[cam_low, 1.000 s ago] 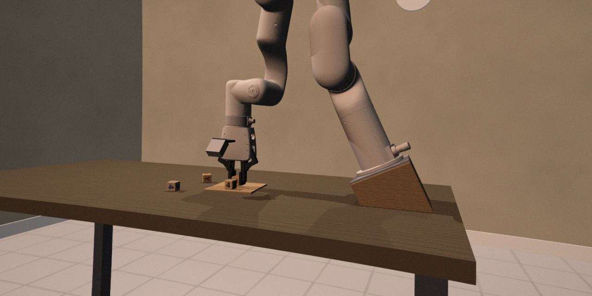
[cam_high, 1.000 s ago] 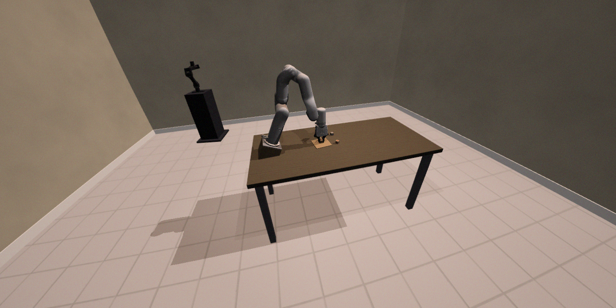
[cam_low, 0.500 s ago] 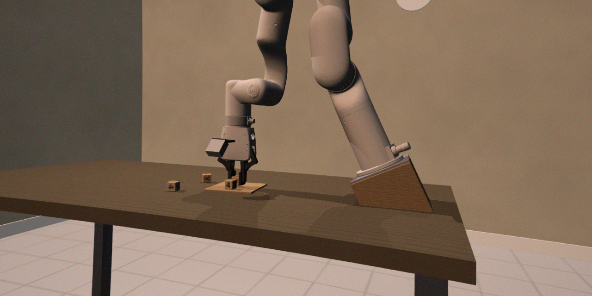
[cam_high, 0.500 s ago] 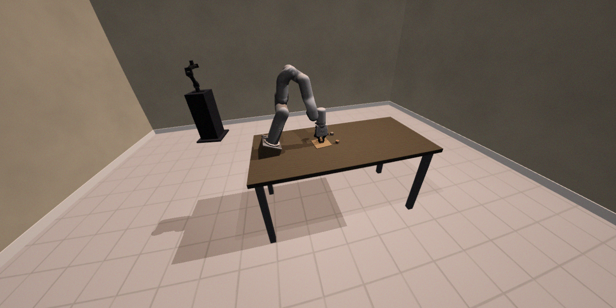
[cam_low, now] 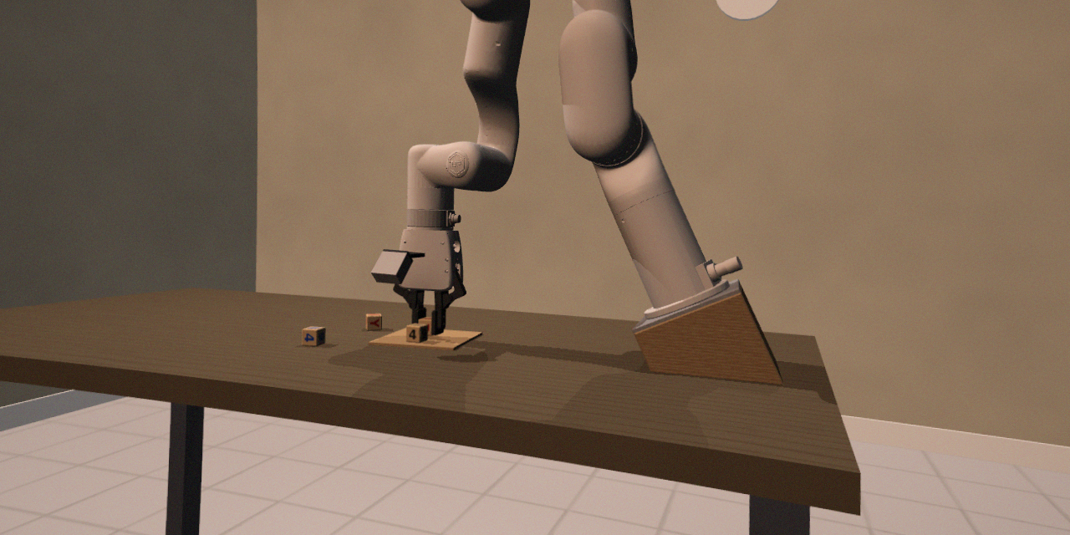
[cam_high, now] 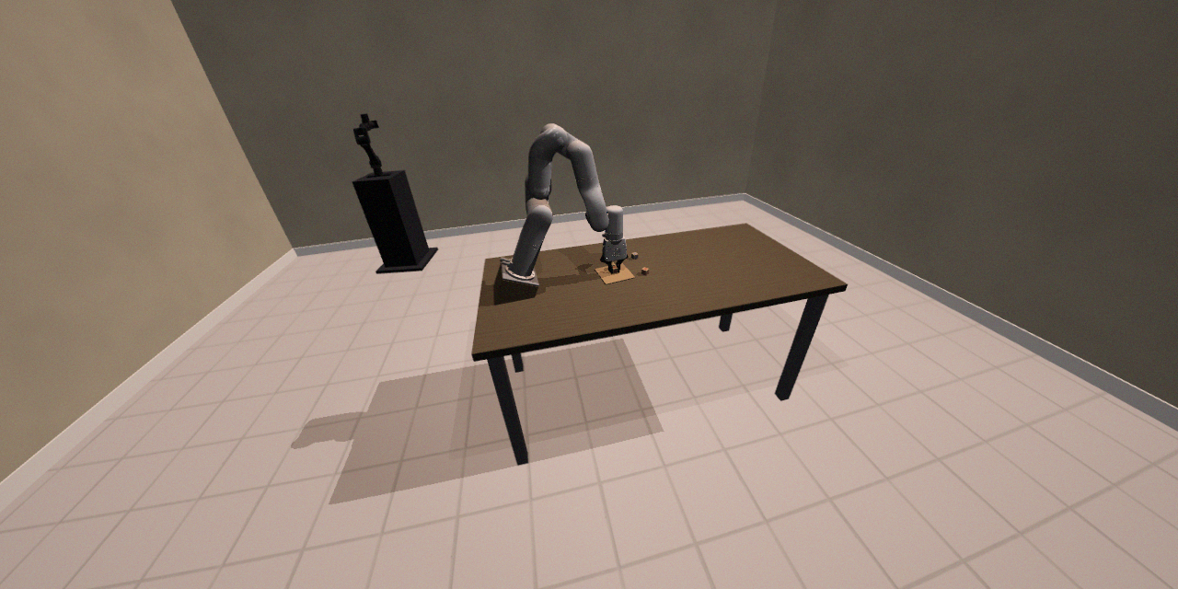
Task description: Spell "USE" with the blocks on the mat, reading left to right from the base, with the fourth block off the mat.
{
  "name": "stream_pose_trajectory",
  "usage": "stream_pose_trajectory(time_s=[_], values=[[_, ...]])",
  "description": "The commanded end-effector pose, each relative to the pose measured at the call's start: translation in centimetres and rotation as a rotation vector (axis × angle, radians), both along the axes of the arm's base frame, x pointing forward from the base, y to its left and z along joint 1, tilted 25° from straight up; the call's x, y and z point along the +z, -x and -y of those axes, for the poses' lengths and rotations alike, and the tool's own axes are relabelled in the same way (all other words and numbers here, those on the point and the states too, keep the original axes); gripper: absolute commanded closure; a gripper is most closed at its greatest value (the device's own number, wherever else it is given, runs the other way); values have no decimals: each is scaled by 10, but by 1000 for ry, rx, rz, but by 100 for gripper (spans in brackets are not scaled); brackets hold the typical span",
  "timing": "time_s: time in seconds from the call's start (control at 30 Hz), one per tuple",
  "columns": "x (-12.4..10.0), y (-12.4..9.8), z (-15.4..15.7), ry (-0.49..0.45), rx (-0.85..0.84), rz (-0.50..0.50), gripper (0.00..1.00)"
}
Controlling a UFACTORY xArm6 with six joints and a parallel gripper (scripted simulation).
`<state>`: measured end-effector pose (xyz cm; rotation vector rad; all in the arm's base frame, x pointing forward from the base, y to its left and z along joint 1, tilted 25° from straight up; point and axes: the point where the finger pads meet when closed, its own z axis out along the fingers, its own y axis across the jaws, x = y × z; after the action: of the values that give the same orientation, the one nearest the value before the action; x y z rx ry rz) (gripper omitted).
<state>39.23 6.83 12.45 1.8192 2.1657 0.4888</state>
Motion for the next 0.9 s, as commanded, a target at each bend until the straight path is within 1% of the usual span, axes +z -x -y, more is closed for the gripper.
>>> stream_pose_trajectory(time_s=[0.0,0.87], values=[[1,-1,0,-1,0,3,79],[-2,-2,0,-1,0,3,79]])
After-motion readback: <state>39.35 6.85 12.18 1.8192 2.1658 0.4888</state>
